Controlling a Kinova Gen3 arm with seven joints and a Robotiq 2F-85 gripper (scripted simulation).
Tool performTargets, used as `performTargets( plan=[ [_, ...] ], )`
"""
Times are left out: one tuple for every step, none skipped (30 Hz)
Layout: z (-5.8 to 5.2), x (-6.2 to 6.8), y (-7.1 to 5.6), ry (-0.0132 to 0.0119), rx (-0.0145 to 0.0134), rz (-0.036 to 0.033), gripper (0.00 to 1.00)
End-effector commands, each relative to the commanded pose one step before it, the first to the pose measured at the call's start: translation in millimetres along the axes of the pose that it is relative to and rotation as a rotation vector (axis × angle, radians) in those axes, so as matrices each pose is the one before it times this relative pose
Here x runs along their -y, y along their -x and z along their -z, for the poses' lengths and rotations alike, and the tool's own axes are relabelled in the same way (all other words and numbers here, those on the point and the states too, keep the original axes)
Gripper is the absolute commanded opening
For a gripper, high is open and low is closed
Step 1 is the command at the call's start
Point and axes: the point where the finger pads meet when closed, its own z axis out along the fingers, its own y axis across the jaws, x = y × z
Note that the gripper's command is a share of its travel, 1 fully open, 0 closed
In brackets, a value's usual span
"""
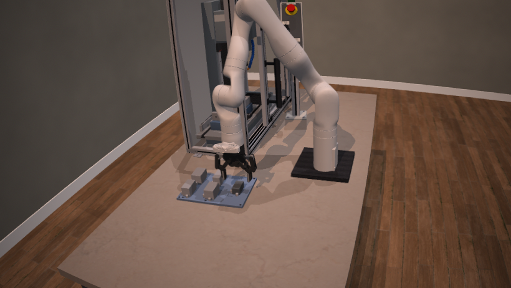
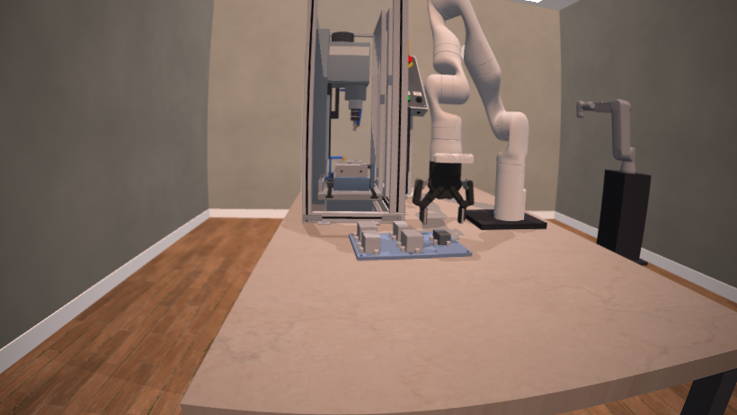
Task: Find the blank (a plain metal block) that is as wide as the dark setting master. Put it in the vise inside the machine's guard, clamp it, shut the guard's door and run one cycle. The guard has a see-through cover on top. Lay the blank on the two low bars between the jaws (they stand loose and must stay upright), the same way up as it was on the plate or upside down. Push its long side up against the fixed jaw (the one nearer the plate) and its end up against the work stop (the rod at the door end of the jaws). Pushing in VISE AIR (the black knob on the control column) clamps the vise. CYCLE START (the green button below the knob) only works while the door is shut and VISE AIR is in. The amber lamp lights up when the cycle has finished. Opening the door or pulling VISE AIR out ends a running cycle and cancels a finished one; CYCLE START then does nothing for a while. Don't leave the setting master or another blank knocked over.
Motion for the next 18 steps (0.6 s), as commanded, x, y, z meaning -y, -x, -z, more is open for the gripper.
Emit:
performTargets(
  plan=[
    [-5.79, -0.37, -0.28, 0.0015, -0.00073, -0.00002, 1.0],
    [0.0, 0.0, 0.0, 0.0, 0.0, 0.0, 1.0],
    [0.0, 0.0, 0.0, 0.0, 0.0, 0.0, 1.0],
    [0.0, 0.0, 0.0, 0.0, 0.0, 0.0, 1.0],
    [0.0, 0.0, 0.0, 0.0, 0.0, 0.0, 1.0],
    [0.0, 0.0, 0.0, 0.0, 0.0, 0.0, 1.0],
    [0.0, 0.0, 0.0, 0.0, 0.0, 0.0, 1.0],
    [0.0, 0.0, 0.0, 0.0, 0.0, 0.0, 1.0],
    [0.0, 0.0, 0.0, 0.0, 0.0, 0.0, 1.0],
    [0.0, 0.0, 0.0, 0.0, 0.0, 0.0, 1.0],
    [0.0, 0.0, 0.0, 0.0, 0.0, 0.0, 1.0],
    [0.0, 0.0, 0.0, 0.0, 0.0, 0.0, 1.0],
    [0.0, 0.0, 0.0, 0.0, 0.0, 0.0, 1.0],
    [-1.0, 0.0, 0.0, 0.0, -0.00001, 0.0, 1.0],
    [-1.0, 0.0, 0.0, 0.0, 0.0, 0.0, 1.0],
    [-1.0, 0.0, 0.0, 0.0, 0.0, 0.0, 1.0],
    [-1.0, 0.0, 0.0, 0.0, 0.0, 0.0, 1.0],
    [-1.0, 0.0, 0.0, 0.0, 0.0, 0.0, 1.0]
  ],
)
